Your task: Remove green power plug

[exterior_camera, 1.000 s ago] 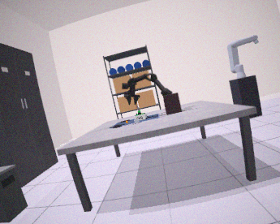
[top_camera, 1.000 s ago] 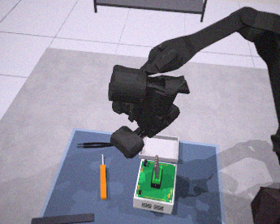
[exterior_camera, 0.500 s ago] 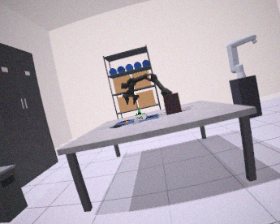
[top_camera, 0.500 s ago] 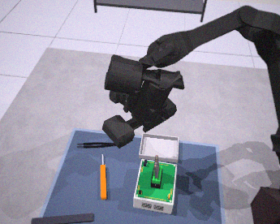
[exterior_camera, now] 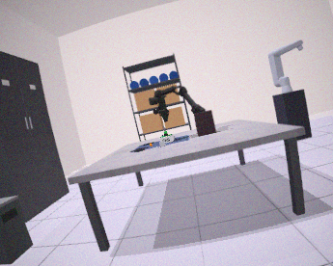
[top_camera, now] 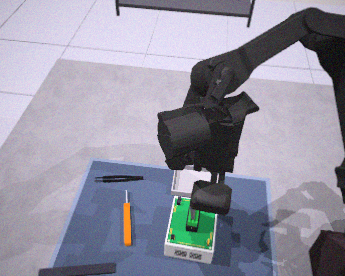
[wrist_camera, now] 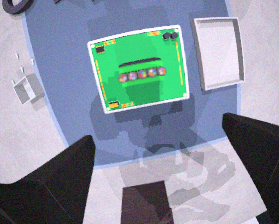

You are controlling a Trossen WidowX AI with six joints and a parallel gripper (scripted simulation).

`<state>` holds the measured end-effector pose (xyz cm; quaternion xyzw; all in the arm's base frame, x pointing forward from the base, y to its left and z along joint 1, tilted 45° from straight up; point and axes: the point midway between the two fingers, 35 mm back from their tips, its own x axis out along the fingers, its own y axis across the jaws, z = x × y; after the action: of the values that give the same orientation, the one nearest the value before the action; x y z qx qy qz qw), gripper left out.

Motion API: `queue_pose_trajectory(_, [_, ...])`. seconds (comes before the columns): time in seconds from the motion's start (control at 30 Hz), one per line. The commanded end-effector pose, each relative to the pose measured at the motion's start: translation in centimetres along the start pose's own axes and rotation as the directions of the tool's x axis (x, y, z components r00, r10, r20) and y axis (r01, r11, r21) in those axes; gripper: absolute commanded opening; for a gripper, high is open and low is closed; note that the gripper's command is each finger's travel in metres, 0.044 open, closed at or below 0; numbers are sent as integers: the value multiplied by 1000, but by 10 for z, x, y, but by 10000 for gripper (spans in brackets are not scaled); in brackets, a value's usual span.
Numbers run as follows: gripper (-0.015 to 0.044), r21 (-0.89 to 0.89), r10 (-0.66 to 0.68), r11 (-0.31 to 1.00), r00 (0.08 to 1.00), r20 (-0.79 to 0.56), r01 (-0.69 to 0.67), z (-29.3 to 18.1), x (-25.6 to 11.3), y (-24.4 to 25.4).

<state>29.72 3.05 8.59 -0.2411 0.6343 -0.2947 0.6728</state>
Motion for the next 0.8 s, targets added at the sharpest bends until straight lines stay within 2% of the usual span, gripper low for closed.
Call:
queue_pose_trajectory(0.0, [430, -29, 0, 1000, 1000, -14, -1, -5, -1, 1])
queue_pose_trajectory(0.23, [430, -29, -1, 1000, 1000, -14, 0, -5, 29, 1])
queue_pose_trajectory(0.57, [430, -28, -1, 1000, 1000, -13, 0, 29, 30, 2])
queue_pose_trajectory(0.77, [430, -28, -1, 1000, 1000, -13, 0, 30, 30, 2])
